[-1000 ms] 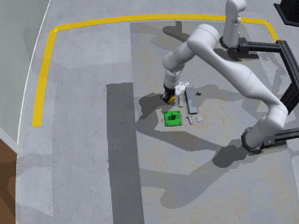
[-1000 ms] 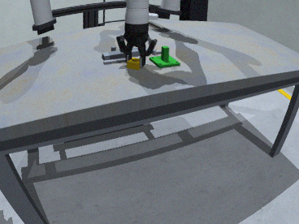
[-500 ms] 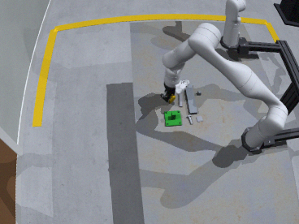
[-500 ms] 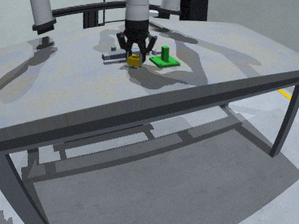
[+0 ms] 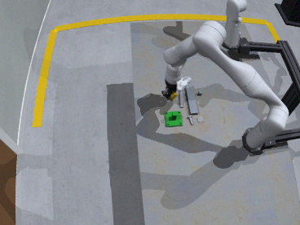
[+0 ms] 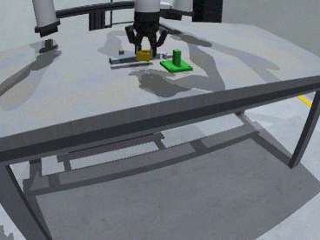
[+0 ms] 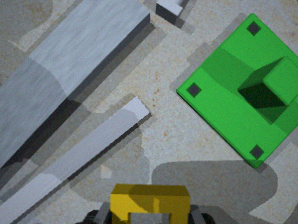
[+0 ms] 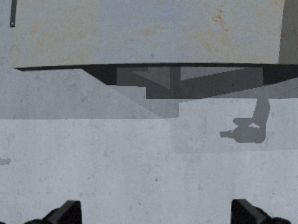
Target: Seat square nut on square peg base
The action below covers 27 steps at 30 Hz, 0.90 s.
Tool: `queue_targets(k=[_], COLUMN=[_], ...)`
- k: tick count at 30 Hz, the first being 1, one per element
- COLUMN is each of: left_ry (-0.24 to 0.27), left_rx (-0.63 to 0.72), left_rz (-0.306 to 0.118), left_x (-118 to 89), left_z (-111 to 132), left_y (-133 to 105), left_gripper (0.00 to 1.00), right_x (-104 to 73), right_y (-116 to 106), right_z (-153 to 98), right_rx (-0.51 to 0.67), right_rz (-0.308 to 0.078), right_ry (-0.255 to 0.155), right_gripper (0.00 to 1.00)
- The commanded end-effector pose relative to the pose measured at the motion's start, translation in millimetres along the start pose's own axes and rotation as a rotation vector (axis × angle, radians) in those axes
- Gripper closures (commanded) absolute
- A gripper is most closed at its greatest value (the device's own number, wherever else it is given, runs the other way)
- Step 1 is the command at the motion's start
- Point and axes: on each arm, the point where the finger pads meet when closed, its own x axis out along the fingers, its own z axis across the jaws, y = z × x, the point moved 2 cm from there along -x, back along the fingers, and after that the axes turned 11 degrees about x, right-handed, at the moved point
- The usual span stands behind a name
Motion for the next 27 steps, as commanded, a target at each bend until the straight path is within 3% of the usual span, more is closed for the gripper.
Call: queue_targets(k=[1, 10, 14, 27], left_ry=[-0.001, -0.001, 0.000, -0.001], left_rx=[0.000, 0.000, -0.001, 0.015], left_rz=[-0.002, -0.002, -0.003, -0.002], left_x=[-4.3, -6.7, -27.1, -27.8], left_z=[0.1, 0.1, -0.1, 1.8], left_y=[-0.6, -0.5, -0.3, 1.9], left_gripper=[0.985, 0.985, 0.985, 0.985], right_x=[-0.8, -0.8, -0.8, -0.8], right_y=[-0.4, -0.4, -0.4, -0.4], right_z=[-0.1, -0.1, -0.1, -0.1], right_rx=[0.000, 0.000, 0.000, 0.000], right_rz=[-0.002, -0.002, -0.002, -0.002], right_ry=[-0.001, -0.001, -0.001, -0.001], right_gripper=[0.002, 0.002, 0.002, 0.002])
